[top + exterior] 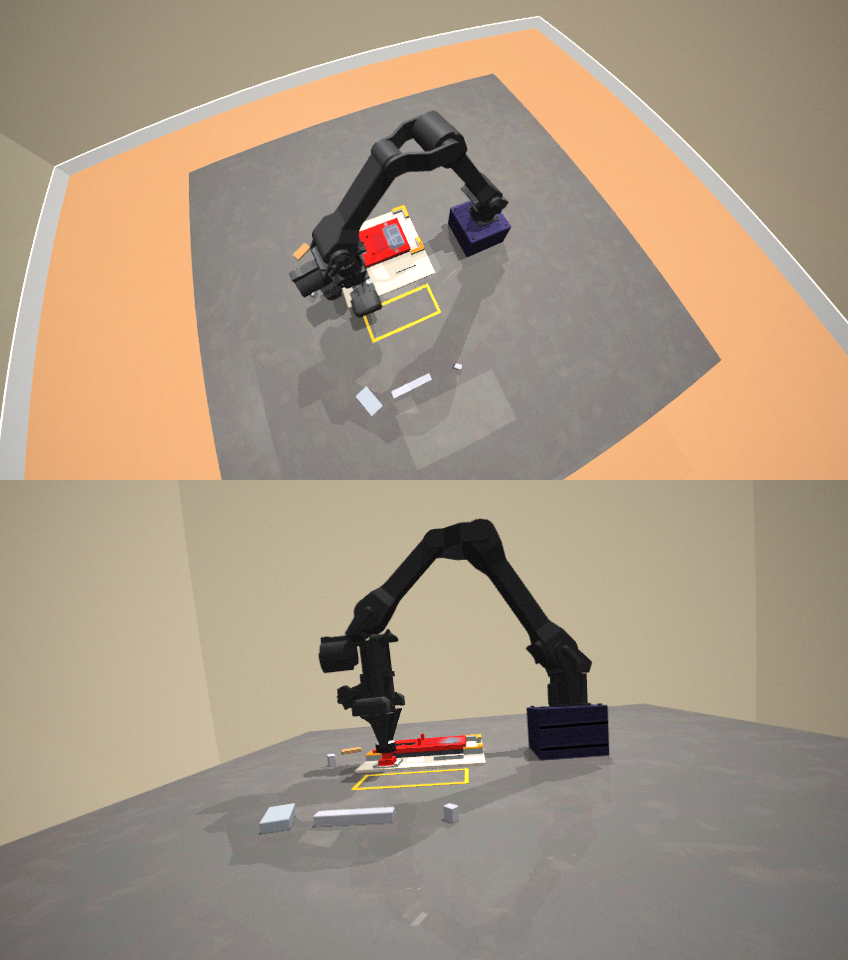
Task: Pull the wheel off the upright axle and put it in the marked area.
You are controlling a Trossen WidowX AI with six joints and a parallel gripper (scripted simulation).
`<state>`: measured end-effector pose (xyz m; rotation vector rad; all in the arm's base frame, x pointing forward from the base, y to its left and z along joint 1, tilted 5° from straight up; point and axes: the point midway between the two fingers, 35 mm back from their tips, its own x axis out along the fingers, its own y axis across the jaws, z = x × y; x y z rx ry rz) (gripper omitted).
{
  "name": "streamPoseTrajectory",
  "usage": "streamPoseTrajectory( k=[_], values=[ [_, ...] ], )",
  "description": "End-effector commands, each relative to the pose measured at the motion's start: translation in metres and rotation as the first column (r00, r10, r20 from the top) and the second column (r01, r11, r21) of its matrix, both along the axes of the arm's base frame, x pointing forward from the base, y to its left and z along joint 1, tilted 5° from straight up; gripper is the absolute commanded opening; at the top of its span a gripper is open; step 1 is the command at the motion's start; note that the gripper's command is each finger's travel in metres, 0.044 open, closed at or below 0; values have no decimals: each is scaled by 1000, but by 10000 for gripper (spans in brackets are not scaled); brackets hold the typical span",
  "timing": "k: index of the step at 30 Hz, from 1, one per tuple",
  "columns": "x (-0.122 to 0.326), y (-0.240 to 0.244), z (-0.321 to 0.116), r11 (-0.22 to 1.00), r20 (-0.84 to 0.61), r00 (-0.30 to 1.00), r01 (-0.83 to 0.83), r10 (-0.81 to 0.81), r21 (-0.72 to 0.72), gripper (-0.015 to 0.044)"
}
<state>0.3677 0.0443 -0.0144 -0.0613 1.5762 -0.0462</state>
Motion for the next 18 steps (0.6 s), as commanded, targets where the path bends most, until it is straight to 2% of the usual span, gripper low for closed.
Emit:
streamPoseTrajectory(
  k=[1, 18],
  values=[
    [0, 0, 2, 1000, -1, 1000, 0, 0, -1, 0],
    [0, 1, 8, 1000, 1, 1000, -1, 1, -1, 0]
  ],
)
